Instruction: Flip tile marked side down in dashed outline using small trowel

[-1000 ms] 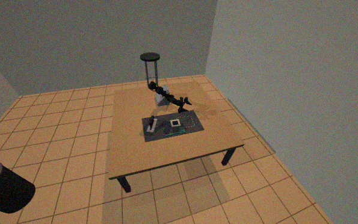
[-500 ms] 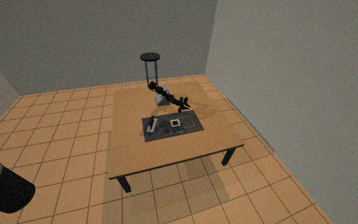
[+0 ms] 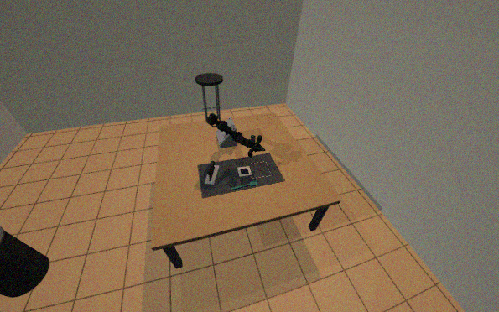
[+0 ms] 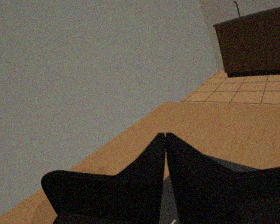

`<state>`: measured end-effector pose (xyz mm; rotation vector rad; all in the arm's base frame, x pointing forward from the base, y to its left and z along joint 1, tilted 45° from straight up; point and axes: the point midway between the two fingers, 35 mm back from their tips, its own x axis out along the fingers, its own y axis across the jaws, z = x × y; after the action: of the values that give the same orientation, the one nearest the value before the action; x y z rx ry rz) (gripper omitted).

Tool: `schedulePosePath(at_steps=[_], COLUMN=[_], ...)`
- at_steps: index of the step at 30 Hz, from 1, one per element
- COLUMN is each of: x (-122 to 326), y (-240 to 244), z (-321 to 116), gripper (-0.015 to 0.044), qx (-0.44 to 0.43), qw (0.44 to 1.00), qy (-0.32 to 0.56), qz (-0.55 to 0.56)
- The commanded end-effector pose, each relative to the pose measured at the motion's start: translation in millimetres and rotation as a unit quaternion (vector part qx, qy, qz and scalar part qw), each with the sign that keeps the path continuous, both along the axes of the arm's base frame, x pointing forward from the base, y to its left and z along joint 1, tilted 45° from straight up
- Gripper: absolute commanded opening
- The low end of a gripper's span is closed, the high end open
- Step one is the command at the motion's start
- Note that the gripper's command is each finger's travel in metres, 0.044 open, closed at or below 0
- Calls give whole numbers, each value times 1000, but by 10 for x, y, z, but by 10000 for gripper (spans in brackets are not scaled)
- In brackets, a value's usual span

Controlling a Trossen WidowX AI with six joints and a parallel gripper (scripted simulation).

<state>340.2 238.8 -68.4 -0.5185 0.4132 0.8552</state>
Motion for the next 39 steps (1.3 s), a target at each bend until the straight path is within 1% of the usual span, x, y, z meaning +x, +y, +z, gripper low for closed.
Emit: schedulePosePath(at_steps=[1,8,12,33,37,39], x=[0,0,0,0,0,0], y=[0,0,0,0,0,0], z=[0,0,0,0,0,0], gripper=[0,0,100,100,0,0], qx=[0,0,0,0,0,0], qw=[1000,1000,1000,1000,1000,1000], qy=[0,0,0,0,0,0], qz=[0,0,0,0,0,0])
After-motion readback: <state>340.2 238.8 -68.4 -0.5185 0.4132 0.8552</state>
